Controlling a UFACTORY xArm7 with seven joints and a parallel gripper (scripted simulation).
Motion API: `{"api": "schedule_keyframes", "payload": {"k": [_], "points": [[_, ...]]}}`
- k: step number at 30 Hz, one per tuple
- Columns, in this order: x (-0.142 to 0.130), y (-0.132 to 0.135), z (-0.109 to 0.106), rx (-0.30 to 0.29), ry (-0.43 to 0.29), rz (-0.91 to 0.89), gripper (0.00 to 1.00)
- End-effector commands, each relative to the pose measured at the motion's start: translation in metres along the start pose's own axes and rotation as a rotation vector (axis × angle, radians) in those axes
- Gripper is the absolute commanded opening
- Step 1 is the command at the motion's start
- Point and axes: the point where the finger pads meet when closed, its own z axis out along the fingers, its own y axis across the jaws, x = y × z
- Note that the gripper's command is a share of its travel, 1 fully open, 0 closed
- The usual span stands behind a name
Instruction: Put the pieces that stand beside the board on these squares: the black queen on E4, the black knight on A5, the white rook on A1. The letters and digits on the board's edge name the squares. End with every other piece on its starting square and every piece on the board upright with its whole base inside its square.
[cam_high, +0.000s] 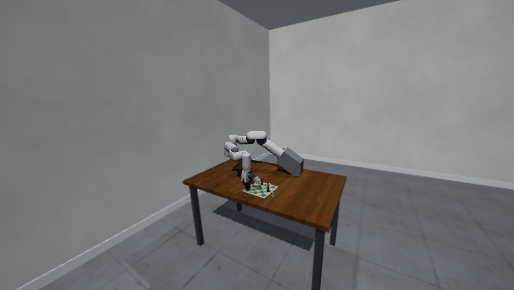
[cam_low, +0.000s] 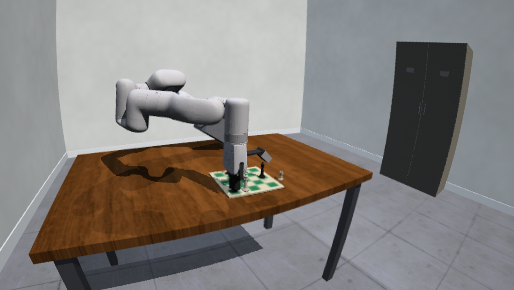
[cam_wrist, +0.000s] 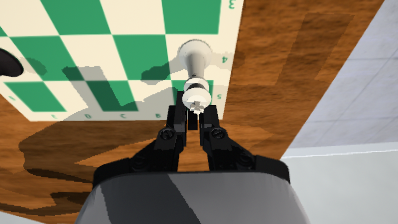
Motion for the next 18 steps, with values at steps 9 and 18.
{"api": "schedule_keyframes", "payload": {"k": [9, 18], "points": [[0.0008, 0.0013, -0.0025, -0.005, 0.002, 0.0, 0.0], [0.0008, 0.0013, -0.0025, -0.005, 0.002, 0.0, 0.15]]}}
